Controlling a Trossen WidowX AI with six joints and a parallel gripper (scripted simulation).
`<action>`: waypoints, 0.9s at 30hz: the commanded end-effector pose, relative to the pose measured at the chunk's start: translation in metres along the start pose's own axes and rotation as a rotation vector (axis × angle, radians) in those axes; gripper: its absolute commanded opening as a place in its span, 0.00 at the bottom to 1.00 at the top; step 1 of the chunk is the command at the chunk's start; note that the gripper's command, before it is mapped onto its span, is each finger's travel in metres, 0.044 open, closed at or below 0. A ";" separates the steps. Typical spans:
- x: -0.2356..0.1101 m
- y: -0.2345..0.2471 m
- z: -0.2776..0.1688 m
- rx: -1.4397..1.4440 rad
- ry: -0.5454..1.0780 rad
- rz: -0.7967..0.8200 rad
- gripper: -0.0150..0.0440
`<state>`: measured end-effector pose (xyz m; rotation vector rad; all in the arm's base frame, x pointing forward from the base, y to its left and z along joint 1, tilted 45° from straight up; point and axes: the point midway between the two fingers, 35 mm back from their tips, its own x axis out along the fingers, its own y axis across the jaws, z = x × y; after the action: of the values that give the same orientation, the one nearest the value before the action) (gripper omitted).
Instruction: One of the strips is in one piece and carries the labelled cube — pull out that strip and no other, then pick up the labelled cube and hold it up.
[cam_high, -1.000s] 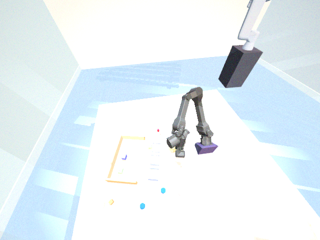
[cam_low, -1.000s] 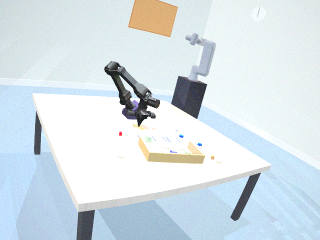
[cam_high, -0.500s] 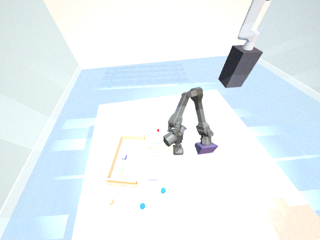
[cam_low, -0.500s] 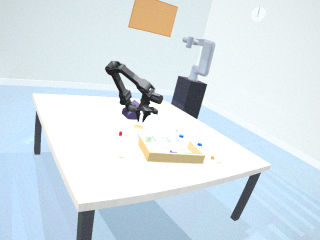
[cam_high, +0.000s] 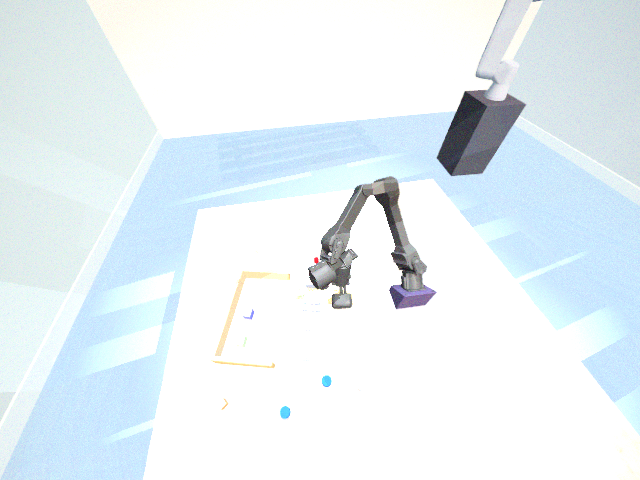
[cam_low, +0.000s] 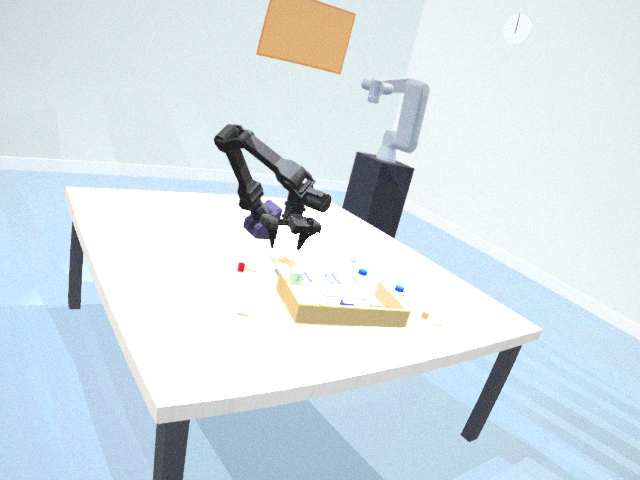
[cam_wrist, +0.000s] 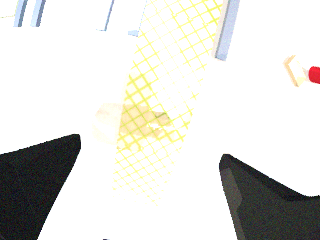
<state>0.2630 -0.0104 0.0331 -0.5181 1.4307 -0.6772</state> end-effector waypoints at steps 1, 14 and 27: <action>-0.002 -0.001 0.015 -0.002 -0.005 -0.003 1.00; -0.007 -0.004 0.057 -0.001 -0.007 -0.003 1.00; -0.013 -0.008 0.099 0.001 -0.008 -0.003 1.00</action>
<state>0.3490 -0.0136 0.0533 -0.5165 1.4265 -0.6776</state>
